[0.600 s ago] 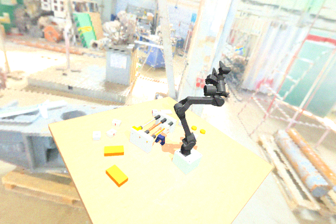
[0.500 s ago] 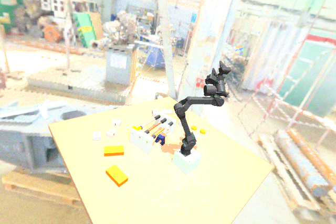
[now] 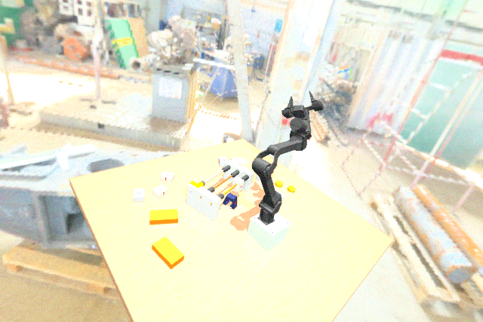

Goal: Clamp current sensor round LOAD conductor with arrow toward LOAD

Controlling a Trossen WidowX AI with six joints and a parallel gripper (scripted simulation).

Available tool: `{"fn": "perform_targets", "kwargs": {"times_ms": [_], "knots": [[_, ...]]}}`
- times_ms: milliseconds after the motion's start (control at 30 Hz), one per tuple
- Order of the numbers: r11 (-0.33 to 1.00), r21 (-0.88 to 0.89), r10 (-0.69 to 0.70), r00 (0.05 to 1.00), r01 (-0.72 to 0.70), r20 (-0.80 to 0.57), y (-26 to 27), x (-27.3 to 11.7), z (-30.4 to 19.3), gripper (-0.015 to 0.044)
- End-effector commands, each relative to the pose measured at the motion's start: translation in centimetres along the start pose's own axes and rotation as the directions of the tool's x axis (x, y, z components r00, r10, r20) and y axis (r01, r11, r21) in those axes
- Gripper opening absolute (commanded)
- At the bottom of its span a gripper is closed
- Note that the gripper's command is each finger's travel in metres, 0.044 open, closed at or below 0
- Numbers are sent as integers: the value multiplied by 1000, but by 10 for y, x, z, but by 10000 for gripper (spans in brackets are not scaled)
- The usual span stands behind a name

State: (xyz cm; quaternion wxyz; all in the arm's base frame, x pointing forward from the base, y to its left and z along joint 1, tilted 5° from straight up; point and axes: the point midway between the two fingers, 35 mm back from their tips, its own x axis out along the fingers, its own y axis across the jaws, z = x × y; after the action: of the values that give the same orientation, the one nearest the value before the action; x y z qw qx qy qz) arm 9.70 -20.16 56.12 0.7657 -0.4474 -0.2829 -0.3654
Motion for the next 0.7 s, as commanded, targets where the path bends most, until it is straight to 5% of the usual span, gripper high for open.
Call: {"fn": "perform_targets", "kwargs": {"times_ms": [0,367,667], "knots": [[977,212,19,999,-12,-29,36,7,-12,440],[745,659,253,958,-104,-136,169,1,-22,440],[497,843,573,807,-207,-139,290,-50,11,440]]}}
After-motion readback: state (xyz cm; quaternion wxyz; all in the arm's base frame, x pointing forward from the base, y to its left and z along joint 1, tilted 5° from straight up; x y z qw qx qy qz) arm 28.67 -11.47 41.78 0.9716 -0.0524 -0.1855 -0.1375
